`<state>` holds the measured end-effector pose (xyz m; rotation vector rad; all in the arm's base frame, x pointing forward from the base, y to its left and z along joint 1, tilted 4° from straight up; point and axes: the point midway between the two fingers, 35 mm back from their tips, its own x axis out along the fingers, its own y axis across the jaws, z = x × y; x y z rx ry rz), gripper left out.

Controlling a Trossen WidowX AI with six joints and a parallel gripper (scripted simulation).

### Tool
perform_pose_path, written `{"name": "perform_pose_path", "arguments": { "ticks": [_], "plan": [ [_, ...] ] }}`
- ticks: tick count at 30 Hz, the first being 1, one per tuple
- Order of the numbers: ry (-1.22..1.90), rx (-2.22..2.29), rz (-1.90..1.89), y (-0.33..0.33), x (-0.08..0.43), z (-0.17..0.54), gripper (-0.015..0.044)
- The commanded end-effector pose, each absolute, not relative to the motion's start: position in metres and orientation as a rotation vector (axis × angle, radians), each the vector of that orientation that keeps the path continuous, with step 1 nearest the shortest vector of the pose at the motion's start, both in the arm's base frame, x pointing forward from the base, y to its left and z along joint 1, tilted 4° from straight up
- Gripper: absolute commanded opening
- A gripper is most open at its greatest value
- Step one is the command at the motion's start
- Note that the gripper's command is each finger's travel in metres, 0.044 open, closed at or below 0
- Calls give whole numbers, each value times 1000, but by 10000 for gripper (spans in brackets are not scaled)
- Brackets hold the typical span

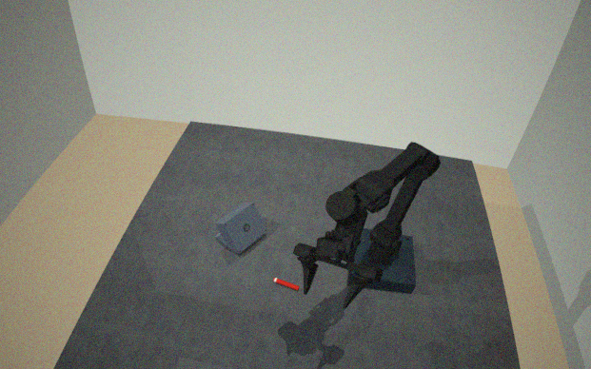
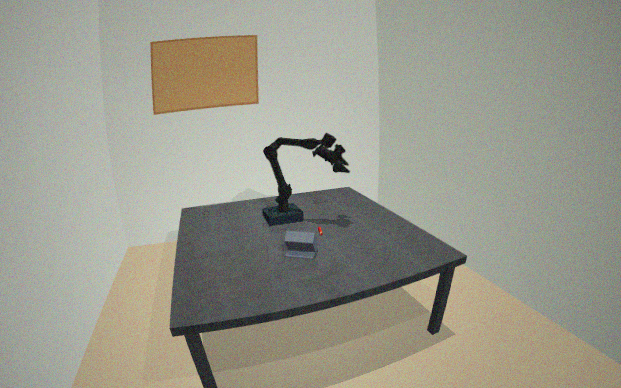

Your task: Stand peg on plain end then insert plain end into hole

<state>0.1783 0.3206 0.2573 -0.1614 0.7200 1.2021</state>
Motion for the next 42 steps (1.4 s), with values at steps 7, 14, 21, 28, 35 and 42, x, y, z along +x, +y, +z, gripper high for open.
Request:
{"name": "perform_pose_path", "arguments": {
  "ticks": [7,14,21,28,35,42],
  "plan": [
    [954,-112,911,291,230,204,440],
    [1102,-59,710,265,257,171,440],
    [1236,-3,502,235,279,140,440],
    [1358,53,282,200,295,110,440],
    [1468,109,54,162,304,82,440],
    [1565,160,-176,123,307,57,440]
  ]
}}
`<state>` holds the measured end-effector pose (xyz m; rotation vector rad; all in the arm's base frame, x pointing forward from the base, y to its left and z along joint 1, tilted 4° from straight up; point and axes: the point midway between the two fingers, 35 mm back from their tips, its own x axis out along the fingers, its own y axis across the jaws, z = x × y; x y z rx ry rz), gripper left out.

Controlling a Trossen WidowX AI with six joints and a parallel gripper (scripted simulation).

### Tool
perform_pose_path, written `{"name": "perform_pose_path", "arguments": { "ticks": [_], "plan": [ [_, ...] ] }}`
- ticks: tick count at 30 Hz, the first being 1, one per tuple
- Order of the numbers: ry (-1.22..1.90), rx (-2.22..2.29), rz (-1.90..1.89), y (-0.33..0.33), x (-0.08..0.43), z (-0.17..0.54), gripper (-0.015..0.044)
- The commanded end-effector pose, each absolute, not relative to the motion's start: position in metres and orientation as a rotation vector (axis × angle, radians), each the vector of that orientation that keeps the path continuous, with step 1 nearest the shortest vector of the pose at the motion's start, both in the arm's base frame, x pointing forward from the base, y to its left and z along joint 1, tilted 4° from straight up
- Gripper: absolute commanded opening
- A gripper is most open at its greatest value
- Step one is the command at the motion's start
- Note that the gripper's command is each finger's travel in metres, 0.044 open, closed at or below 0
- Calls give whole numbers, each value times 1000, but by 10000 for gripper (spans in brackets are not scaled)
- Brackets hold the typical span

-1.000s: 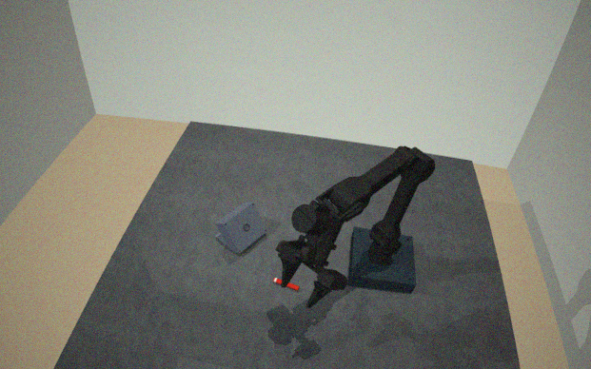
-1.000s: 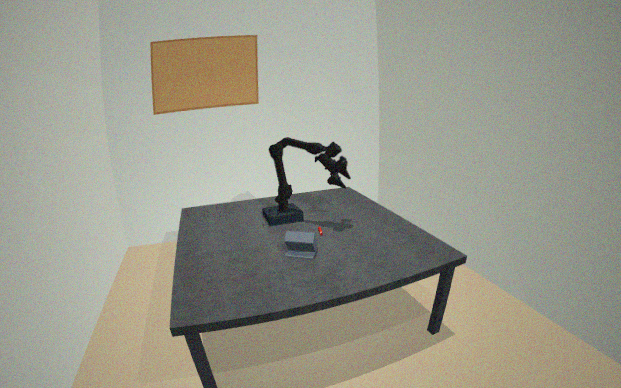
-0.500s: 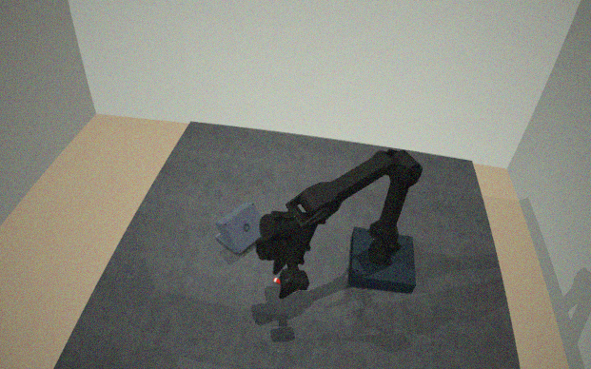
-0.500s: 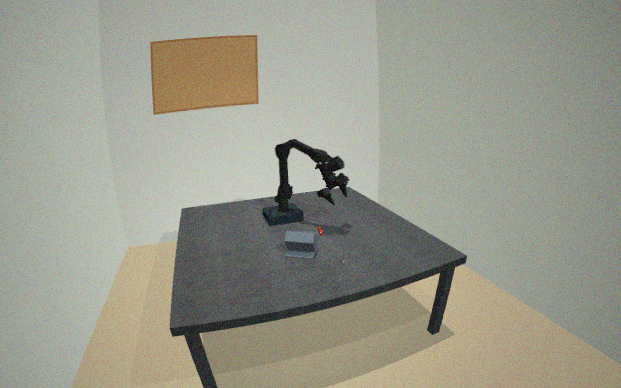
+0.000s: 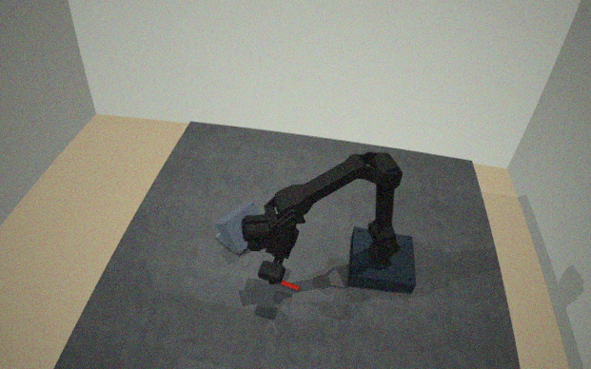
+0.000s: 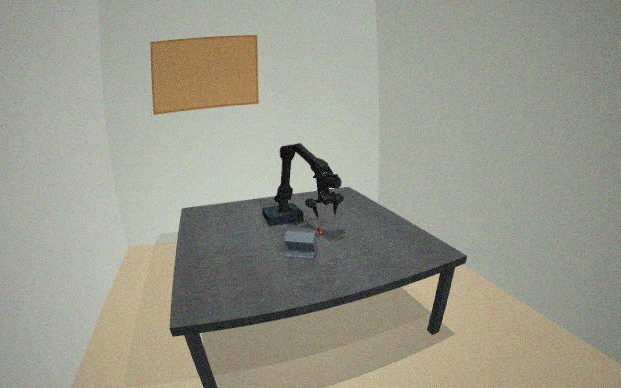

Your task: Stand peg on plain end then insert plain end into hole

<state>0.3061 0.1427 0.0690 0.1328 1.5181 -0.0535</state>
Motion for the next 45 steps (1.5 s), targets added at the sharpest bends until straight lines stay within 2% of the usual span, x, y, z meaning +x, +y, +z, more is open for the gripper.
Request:
{"name": "perform_pose_path", "arguments": {
  "ticks": [1,45],
  "plan": [
    [1575,165,-203,118,307,54,440],
    [1583,169,-225,113,307,-6,440]
  ]
}}
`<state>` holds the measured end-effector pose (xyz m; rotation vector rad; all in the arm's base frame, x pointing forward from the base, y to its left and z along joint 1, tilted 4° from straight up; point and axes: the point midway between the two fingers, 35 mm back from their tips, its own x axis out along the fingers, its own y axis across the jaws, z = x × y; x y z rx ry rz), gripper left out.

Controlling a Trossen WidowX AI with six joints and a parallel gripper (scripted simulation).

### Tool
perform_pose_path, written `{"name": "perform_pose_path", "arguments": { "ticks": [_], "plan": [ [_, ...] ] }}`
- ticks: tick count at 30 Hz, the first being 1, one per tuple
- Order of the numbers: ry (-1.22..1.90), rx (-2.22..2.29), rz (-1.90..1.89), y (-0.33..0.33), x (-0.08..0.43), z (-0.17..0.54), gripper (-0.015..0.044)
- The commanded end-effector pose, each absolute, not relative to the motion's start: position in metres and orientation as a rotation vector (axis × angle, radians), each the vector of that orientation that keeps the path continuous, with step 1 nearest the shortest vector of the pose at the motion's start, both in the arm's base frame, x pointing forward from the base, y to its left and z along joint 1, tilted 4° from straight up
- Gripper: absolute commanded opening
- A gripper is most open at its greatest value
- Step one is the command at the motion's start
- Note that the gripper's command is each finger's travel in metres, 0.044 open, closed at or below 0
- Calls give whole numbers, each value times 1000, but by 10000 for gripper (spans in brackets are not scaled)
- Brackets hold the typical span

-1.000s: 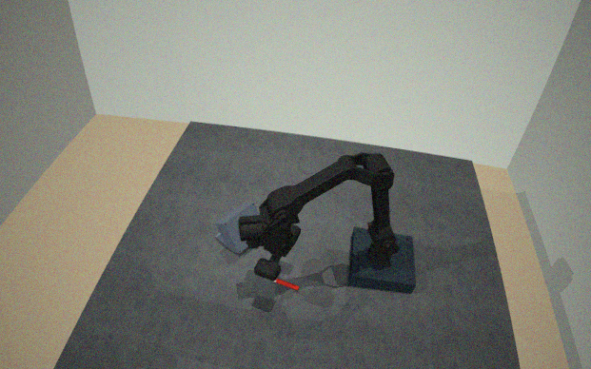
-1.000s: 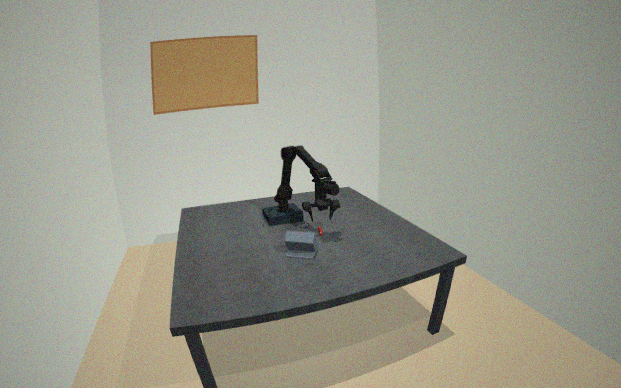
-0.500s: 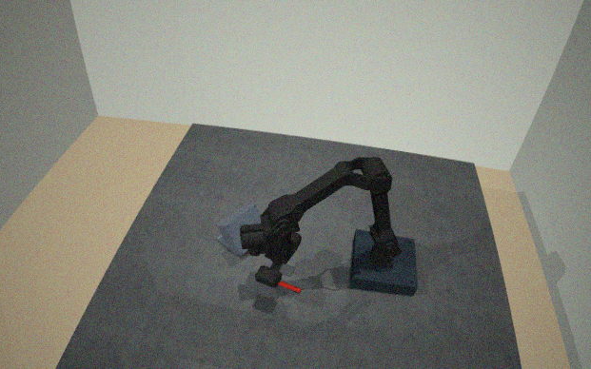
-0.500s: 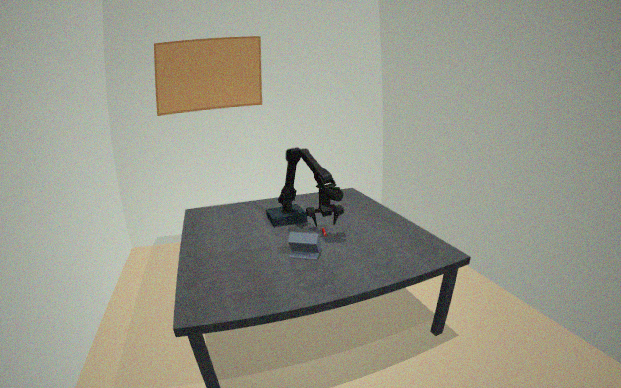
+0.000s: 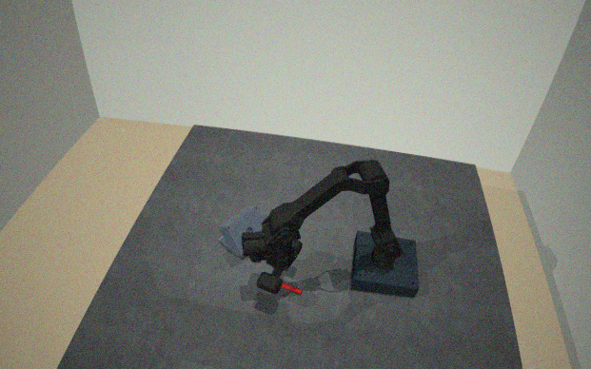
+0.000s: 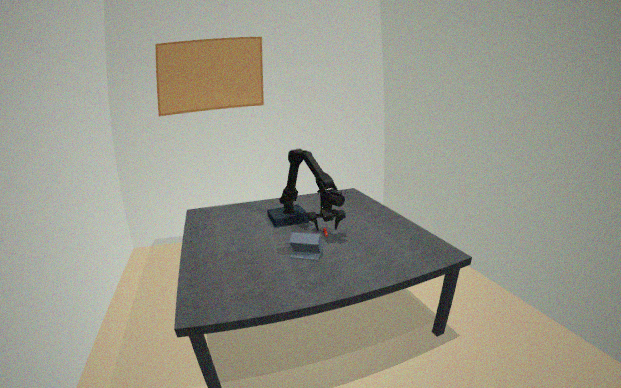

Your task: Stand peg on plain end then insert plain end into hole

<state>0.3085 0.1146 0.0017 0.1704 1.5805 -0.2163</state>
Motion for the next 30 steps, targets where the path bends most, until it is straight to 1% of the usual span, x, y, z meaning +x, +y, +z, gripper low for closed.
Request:
{"name": "perform_pose_path", "arguments": {
  "ticks": [1,13,25,26,30],
  "plan": [
    [1583,169,-225,113,307,-7,440],
    [1584,169,-225,112,305,-23,440],
    [1584,169,-225,112,305,-23,125],
    [1584,169,-225,112,305,-23,110],
    [1584,169,-225,112,305,-23,110]
  ]
}}
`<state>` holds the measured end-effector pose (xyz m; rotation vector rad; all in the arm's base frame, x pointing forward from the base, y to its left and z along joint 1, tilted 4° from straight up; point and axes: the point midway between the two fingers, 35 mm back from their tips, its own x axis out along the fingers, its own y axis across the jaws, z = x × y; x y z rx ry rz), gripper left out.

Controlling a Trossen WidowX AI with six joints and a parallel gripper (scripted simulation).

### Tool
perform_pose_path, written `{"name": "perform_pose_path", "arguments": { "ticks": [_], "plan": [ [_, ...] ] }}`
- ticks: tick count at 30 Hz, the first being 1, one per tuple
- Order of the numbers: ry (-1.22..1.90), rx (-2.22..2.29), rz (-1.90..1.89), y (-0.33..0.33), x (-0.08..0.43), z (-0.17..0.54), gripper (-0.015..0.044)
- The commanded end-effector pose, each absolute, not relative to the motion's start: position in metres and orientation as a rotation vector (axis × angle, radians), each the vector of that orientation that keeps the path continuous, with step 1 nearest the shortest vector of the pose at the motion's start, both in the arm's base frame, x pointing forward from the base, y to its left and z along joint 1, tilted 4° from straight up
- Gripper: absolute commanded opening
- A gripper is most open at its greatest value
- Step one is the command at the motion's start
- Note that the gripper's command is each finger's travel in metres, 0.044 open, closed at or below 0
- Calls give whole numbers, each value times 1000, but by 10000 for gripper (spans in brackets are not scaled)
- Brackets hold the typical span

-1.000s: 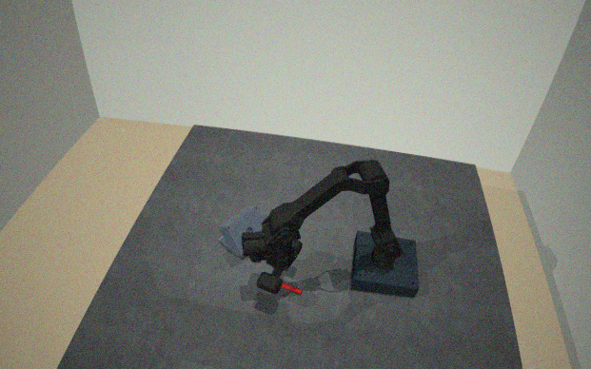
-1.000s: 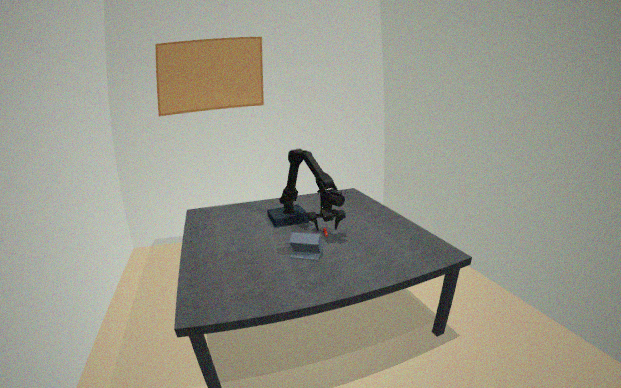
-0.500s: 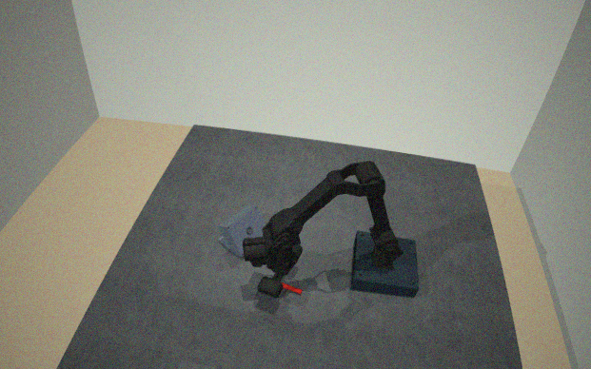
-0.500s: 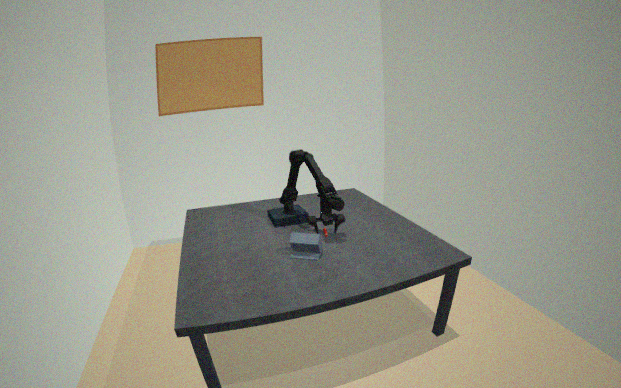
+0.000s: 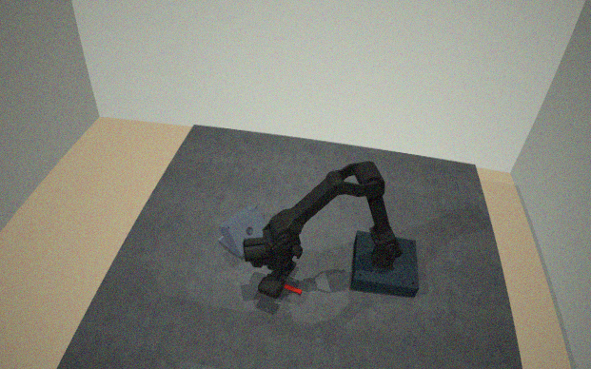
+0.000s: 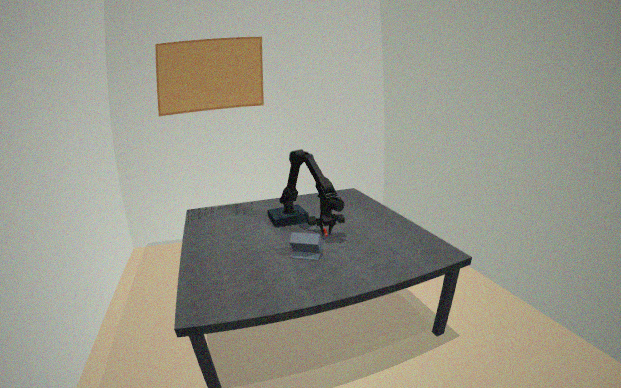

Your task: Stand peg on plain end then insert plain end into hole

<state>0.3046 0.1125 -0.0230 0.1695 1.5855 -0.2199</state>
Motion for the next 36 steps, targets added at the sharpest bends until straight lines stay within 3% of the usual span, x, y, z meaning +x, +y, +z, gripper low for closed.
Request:
{"name": "perform_pose_path", "arguments": {
  "ticks": [1,7,16,36],
  "plan": [
    [1584,169,-225,112,305,-23,110],
    [1584,169,-225,112,305,-23,110],
    [1584,169,-225,112,305,-23,50],
    [1467,154,-226,114,300,-15,50]
  ]
}}
